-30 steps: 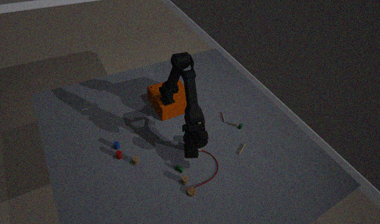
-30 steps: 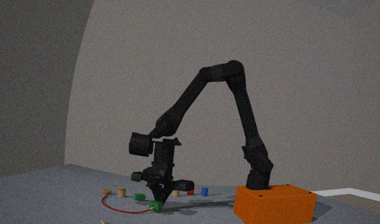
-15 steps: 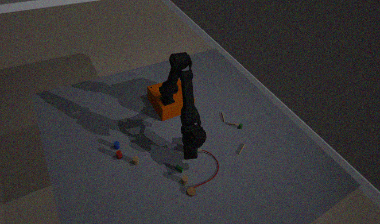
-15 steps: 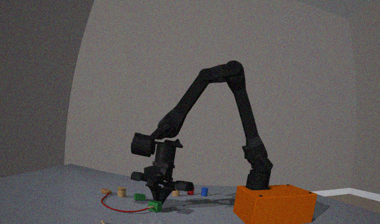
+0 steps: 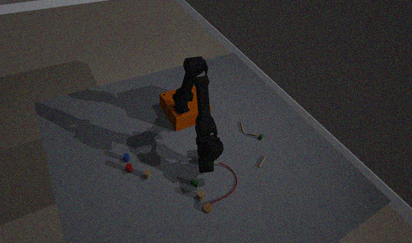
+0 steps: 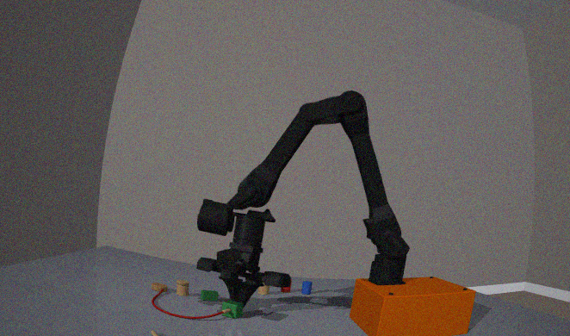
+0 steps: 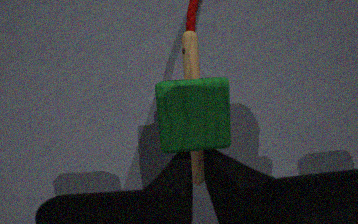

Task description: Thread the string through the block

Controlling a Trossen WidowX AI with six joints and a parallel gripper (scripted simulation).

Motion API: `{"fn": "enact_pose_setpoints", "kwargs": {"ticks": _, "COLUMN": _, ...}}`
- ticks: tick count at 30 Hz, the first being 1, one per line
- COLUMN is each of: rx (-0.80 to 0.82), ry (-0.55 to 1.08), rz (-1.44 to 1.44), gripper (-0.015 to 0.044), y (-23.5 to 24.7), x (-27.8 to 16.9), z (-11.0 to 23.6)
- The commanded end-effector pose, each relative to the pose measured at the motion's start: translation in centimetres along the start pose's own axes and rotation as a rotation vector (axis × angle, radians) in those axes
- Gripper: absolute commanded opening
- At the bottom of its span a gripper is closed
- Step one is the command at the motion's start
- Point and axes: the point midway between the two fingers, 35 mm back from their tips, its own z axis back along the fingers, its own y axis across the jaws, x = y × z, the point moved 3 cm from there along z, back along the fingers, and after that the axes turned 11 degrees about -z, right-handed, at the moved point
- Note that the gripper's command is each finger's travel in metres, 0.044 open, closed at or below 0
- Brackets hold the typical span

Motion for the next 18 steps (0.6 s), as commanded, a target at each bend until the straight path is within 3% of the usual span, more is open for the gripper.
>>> {"fn": "enact_pose_setpoints", "kwargs": {"ticks": 1, "rx": 0.002, "ry": -0.003, "rz": 0.004, "gripper": 0.0000, "y": 0.13, "x": -0.04, "z": -0.05}}
{"fn": "enact_pose_setpoints", "kwargs": {"ticks": 18, "rx": -0.002, "ry": -0.001, "rz": 0.001, "gripper": 0.0000, "y": 0.06, "x": -0.13, "z": -0.01}}
